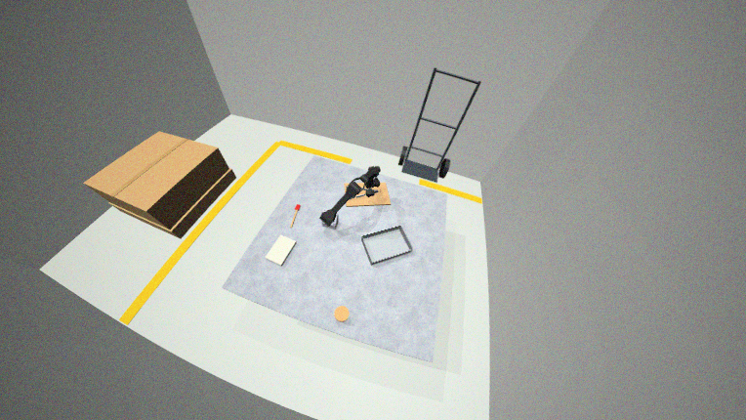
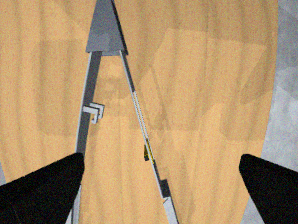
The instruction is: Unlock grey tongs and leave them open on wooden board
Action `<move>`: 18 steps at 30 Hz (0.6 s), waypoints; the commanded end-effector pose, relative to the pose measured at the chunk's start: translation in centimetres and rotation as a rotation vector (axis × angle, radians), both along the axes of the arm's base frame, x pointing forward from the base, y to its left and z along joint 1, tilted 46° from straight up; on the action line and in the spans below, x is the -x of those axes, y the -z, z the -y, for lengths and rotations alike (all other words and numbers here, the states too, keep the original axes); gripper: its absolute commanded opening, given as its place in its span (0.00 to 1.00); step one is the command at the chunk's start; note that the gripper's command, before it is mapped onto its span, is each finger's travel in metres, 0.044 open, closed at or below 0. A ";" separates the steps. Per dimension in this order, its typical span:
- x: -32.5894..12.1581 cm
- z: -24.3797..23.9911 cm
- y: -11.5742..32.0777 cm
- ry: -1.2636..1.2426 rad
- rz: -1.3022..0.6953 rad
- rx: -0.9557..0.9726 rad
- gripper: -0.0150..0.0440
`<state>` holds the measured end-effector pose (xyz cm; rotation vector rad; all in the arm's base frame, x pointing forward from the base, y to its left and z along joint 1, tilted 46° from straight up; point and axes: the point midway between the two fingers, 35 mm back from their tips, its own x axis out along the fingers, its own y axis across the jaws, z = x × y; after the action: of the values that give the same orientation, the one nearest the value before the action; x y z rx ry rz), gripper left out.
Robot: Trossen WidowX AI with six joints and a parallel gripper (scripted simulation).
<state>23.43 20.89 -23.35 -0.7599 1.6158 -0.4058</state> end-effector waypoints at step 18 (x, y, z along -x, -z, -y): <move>-4.0 3.6 -12.7 0.028 -0.031 0.032 1.00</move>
<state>27.03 16.12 -11.85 -0.7862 1.6643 -0.4500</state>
